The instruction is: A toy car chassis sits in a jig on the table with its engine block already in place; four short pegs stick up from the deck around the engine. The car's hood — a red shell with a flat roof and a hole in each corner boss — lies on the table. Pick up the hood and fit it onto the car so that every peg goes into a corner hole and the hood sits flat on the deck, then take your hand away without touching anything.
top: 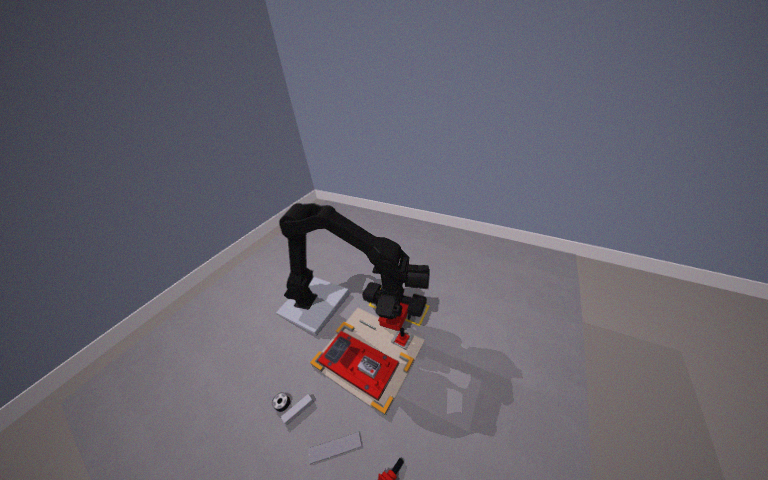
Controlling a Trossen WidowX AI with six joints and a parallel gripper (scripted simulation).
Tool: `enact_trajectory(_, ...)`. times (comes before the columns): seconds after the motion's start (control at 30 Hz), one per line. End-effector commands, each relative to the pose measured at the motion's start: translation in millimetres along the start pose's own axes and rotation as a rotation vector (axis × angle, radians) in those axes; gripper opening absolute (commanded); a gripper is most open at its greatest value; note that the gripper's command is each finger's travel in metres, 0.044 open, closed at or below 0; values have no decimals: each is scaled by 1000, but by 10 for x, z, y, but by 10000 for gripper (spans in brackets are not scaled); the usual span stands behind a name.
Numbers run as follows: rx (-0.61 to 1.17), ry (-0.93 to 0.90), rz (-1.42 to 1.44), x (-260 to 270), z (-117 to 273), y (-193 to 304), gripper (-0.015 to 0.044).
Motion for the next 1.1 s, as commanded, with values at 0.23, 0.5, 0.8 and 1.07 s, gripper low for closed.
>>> enact_trajectory(0.23, -1, 2, 0, -3, -6, -1, 407)
enact_trajectory(0.5, -1, 2, 0, -3, -6, -1, 353)
enact_trajectory(0.8, 0, 2, 0, -4, 12, -1, 215)
enact_trajectory(1.07, 0, 2, 0, -2, 148, 1, 5)
Point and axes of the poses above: the point midway between the two fingers, 35 mm back from their tips, its own z axis back along the fingers, its own x axis across the jaws, y = z × x, the point moved 4 cm from there along z, back along the fingers, and after that the axes turned 10 degrees about -z, right-handed, at the moved point
